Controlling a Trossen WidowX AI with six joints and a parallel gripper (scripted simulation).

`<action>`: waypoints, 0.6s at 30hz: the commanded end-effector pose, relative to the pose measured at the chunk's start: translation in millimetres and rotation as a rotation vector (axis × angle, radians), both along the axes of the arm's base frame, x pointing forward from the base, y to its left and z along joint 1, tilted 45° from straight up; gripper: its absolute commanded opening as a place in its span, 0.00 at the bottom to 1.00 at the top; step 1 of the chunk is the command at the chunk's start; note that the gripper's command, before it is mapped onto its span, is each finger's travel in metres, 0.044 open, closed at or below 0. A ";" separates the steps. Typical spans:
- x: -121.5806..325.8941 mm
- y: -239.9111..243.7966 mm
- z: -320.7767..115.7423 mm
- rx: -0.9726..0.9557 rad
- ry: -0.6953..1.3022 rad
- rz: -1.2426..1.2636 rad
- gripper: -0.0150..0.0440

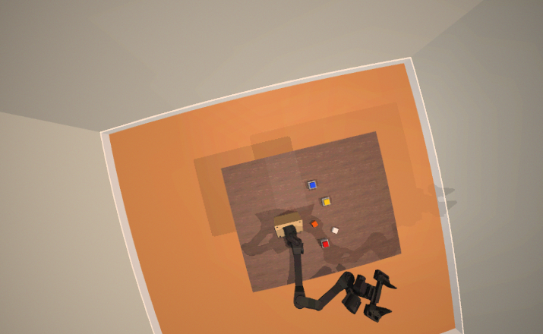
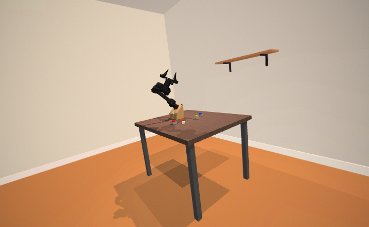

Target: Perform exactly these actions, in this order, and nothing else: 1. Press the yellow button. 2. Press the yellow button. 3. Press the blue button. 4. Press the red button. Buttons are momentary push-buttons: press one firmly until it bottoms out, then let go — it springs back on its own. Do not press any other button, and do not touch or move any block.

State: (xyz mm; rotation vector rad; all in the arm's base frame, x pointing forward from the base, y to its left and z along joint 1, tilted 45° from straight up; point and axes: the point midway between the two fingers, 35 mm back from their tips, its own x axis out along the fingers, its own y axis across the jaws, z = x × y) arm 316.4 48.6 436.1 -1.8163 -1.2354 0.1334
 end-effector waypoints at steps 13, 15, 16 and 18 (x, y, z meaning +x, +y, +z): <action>154.6 -6.8 -144.5 0.905 1.210 -0.108 0.93; 165.0 -4.3 -176.4 1.014 1.353 -0.174 0.93; 168.6 -2.9 -192.6 1.066 1.420 -0.212 0.93; 172.9 -0.1 -225.5 1.167 1.544 -0.300 0.93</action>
